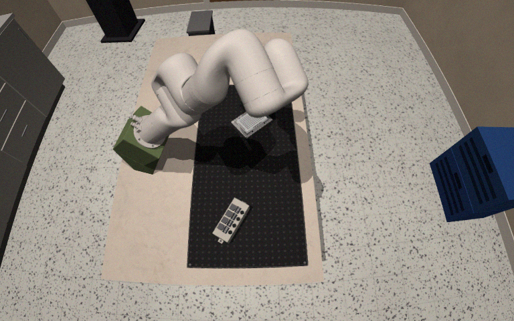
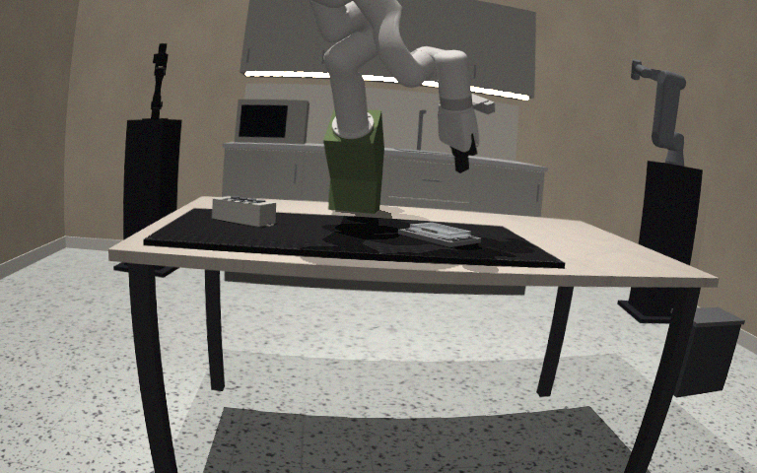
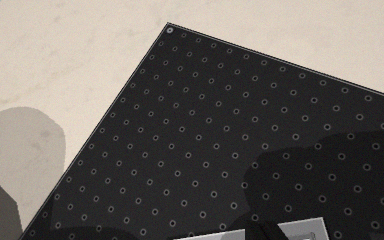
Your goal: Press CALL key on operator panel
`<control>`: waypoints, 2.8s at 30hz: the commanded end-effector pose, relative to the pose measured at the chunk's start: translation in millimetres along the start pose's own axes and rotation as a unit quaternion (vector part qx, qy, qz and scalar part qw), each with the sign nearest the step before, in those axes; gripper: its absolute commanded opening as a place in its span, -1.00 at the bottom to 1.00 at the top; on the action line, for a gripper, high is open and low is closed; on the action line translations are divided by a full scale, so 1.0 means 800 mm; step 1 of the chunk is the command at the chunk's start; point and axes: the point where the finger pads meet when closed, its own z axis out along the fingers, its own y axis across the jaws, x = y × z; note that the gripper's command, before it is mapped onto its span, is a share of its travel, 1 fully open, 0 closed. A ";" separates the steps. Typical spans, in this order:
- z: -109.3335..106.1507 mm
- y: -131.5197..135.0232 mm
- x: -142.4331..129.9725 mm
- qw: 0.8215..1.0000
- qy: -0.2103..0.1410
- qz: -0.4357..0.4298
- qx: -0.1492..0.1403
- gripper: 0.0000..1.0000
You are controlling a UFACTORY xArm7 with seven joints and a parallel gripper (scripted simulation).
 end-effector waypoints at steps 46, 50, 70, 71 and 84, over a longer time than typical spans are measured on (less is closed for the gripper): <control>0.001 -0.032 -0.225 0.936 0.020 0.349 -0.040 -1.00; 0.000 -0.038 -0.238 0.924 0.021 0.380 -0.046 -1.00; -0.007 -0.086 -0.325 0.829 0.030 0.553 -0.081 -1.00; -0.007 -0.086 -0.325 0.829 0.030 0.553 -0.081 -1.00; -0.013 -0.124 -0.373 0.768 0.034 0.632 -0.101 -1.00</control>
